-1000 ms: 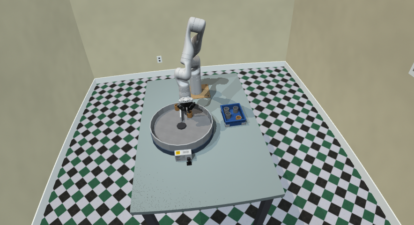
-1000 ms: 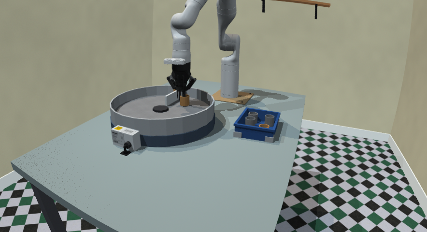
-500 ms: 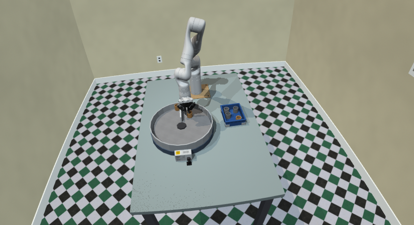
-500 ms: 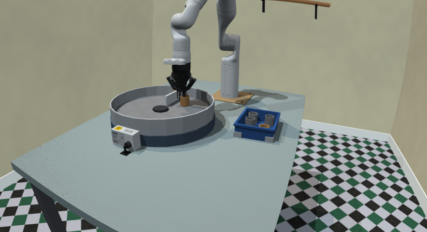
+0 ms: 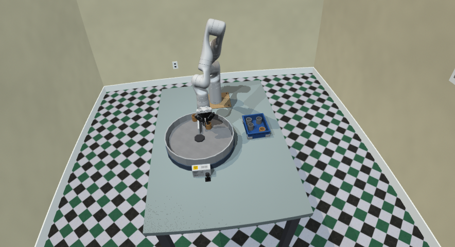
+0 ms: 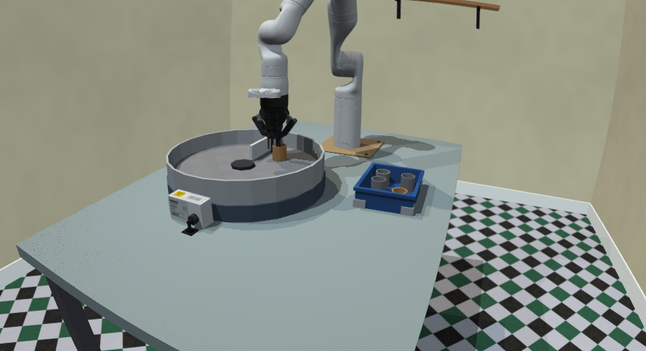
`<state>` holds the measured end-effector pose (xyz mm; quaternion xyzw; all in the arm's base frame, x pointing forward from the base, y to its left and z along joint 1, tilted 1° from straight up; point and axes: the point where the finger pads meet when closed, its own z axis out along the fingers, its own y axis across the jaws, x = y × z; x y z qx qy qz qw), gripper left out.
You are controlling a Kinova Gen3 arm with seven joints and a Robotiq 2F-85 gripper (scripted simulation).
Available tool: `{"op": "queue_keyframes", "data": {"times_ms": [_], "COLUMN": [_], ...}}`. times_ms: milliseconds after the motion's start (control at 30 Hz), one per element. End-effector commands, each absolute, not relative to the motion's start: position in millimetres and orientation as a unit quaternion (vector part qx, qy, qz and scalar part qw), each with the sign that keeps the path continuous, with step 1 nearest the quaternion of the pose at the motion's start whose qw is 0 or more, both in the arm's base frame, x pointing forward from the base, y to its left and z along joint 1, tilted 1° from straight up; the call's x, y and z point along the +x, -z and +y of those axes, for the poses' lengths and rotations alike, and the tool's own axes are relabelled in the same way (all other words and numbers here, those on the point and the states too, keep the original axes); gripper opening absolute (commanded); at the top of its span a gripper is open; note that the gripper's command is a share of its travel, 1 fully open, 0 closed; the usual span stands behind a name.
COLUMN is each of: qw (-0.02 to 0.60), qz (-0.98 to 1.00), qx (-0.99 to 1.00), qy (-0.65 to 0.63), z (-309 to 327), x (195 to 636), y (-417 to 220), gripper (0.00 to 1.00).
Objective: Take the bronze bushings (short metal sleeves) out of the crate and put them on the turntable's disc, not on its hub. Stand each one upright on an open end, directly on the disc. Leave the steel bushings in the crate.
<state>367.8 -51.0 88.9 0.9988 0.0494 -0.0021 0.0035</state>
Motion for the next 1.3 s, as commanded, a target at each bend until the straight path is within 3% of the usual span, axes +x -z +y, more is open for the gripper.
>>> {"op": "queue_keyframes", "data": {"times_ms": [0, 400, 433, 1267], "qw": [0.003, 0.003, 0.003, 0.003], "qz": [0.05, 0.05, 0.05, 0.05], "qx": [0.999, 0.999, 0.999, 0.999], "qy": [0.001, 0.001, 0.001, 0.001], "z": [-51.0, -51.0, -51.0, -51.0], "x": [367.6, 367.6, 367.6, 367.6], "y": [-87.2, -87.2, -87.2, -87.2], "gripper": [0.0, 0.0, 0.14, 0.14]}}
